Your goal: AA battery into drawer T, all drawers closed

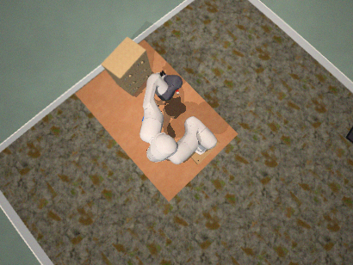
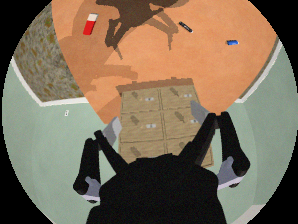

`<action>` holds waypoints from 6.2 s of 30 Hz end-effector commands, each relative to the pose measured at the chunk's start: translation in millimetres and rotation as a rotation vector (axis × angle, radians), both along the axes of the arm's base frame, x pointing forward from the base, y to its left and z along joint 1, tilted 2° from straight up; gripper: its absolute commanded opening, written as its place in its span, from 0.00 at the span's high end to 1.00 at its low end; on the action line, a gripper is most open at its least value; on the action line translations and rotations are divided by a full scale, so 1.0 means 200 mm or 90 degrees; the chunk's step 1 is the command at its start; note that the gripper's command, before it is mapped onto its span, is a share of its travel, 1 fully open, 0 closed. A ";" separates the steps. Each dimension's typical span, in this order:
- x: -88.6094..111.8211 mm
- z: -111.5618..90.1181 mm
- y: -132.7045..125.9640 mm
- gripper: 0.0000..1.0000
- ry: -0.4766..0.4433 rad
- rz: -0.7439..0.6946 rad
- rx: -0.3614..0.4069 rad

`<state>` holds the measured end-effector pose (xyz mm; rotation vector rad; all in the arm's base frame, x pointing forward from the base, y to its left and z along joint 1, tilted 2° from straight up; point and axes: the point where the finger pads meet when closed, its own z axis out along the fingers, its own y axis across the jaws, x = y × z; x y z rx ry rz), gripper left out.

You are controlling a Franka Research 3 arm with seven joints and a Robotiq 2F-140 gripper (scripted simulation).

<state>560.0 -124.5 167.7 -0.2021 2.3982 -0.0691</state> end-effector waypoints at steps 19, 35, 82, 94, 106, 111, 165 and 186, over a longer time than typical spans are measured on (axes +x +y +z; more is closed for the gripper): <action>-0.29 0.24 -0.01 0.00 0.388 -0.076 0.012; -0.35 0.30 -0.01 0.00 0.466 -0.081 0.004; -0.35 0.30 -0.01 0.00 0.464 -0.076 0.003; -0.35 0.30 -0.01 0.00 0.464 -0.074 0.002; -0.35 0.30 -0.01 0.00 0.465 -0.059 -0.004; -0.35 0.30 0.00 0.00 0.465 -0.042 -0.011; -0.30 0.30 0.16 0.00 0.446 0.484 -0.212; -0.27 0.29 0.24 0.00 0.409 0.772 -0.321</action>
